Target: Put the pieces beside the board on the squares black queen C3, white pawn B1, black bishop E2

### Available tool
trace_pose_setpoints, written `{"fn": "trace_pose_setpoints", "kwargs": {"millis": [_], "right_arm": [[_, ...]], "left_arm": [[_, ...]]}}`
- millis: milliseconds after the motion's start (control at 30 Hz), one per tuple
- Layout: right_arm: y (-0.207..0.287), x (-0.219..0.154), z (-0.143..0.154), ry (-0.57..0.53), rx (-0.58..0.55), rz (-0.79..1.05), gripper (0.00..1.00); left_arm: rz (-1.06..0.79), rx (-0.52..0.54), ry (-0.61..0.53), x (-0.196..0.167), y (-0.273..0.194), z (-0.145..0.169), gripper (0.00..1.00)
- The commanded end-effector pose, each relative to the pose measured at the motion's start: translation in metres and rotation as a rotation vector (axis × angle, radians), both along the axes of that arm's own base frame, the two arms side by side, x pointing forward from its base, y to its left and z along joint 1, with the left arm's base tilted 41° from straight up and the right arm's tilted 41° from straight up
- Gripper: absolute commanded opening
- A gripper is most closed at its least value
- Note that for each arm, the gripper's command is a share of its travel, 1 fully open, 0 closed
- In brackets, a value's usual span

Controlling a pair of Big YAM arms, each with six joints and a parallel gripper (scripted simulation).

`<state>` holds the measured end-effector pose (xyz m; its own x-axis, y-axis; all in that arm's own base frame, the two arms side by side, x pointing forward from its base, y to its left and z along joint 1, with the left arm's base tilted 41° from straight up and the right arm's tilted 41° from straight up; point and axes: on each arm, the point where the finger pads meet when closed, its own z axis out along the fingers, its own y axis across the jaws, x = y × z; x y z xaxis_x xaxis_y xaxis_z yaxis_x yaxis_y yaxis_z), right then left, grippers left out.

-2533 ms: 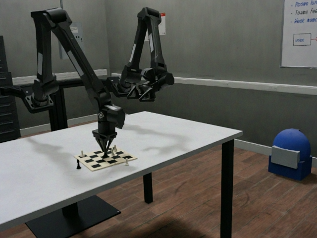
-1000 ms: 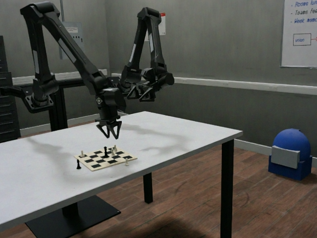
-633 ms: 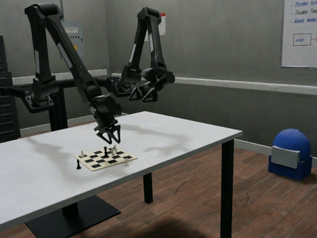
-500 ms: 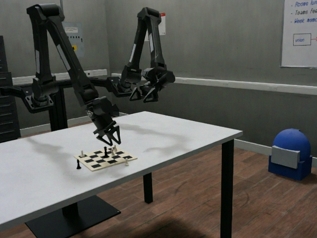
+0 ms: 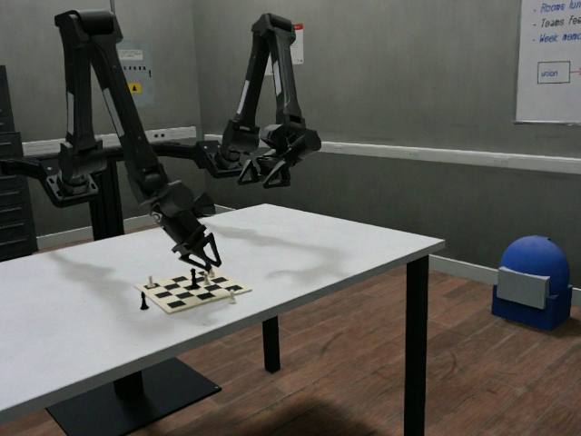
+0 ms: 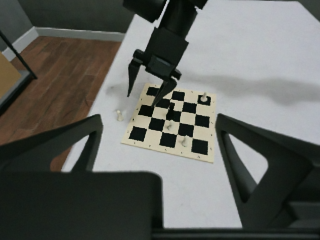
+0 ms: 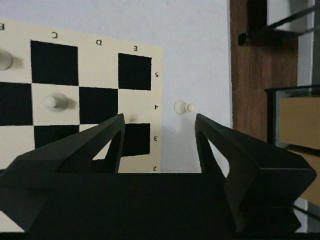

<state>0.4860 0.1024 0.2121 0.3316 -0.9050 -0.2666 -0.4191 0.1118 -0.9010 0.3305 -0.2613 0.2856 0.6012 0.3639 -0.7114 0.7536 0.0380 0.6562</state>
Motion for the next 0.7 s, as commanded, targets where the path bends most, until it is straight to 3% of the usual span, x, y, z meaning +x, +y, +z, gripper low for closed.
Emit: {"fn": "trace_pose_setpoints", "kwargs": {"millis": [0,67,100,167,567,667], "right_arm": [[0.010,0.006,0.014,0.054,0.266,-0.155,0.60],[0.010,0.008,0.016,0.075,0.311,-0.203,0.38],[0.010,0.009,0.016,0.086,0.334,-0.227,0.34],[0.010,0.009,0.016,0.086,0.334,-0.227,0.34],[0.012,0.025,0.021,0.256,0.654,-0.557,0.34],[0.012,0.027,0.022,0.291,0.724,-0.630,0.34]], "left_arm": [[0.000,-0.024,-0.061,0.003,-0.002,0.029,1.00],[-0.005,-0.018,-0.068,0.002,0.000,0.028,1.00],[-0.008,-0.016,-0.074,0.001,0.000,0.028,1.00],[-0.008,-0.016,-0.074,0.001,0.000,0.028,1.00],[-0.010,-0.015,-0.079,0.000,0.000,0.029,1.00],[0.026,-0.020,-0.057,0.015,0.002,0.025,1.00]]}}
